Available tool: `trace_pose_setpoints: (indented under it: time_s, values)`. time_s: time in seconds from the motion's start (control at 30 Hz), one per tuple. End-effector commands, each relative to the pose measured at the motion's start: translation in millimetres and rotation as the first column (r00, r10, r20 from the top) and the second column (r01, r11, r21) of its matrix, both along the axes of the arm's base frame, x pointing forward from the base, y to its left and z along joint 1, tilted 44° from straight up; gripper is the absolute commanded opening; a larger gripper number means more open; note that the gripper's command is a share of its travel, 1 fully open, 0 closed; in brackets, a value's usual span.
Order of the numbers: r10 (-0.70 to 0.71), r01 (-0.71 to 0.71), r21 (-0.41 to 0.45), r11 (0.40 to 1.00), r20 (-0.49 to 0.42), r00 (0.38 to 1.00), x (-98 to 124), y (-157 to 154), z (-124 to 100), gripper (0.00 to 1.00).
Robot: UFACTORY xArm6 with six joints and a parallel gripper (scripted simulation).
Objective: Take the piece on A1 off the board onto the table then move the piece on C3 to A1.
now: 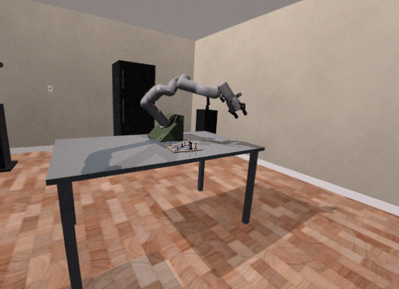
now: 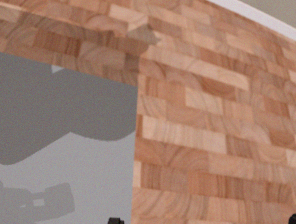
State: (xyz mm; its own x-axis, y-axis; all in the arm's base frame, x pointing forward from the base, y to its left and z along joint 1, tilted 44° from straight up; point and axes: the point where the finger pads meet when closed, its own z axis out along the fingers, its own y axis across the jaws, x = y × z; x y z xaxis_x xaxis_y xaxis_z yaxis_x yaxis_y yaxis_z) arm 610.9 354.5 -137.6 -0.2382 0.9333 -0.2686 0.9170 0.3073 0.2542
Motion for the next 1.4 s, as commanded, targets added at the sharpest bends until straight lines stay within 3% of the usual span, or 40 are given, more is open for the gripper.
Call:
trace_pose_setpoints:
  time_s: [0.0,0.63,0.73,0.77,0.8,0.87,0.9,0.97,1.0,1.1,1.13,1.23,1.27,1.37]
  values:
    - [0.002,-0.002,0.003,1.0,0.004,1.0,1.0,2.3,2.6,1.0]
    - [-0.003,0.003,0.002,1.0,0.001,1.0,4.9,-4.0,6.6,1.0]
    - [-0.034,0.034,-0.008,0.999,-0.021,0.999,25.3,-41.4,29.8,1.0]
    - [-0.034,0.034,-0.008,0.999,-0.021,0.999,25.3,-41.4,29.8,1.0]
    - [-0.051,0.051,-0.012,0.999,-0.034,0.998,35.6,-64.0,43.4,1.0]
    - [-0.051,0.051,-0.012,0.999,-0.034,0.998,35.6,-64.0,43.4,1.0]
    - [-0.072,0.071,-0.016,0.997,-0.05,0.996,46.5,-92.2,59.9,1.0]
    - [-0.072,0.071,-0.016,0.997,-0.05,0.996,46.5,-92.2,59.9,1.0]
    - [-0.095,0.094,-0.019,0.995,-0.07,0.993,55.5,-122.0,76.8,1.0]
    - [-0.095,0.094,-0.019,0.995,-0.07,0.993,56.9,-126.1,79.2,1.0]
    - [-0.121,0.119,-0.021,0.993,-0.093,0.988,64.0,-159.2,97.5,1.0]
    - [-0.121,0.119,-0.021,0.993,-0.093,0.988,65.5,-165.2,101.1,1.0]
    - [-0.147,0.146,-0.02,0.989,-0.118,0.982,68.5,-194.5,116.5,1.0]
    - [-0.147,0.146,-0.02,0.989,-0.118,0.982,71.1,-208.8,125.1,1.0]
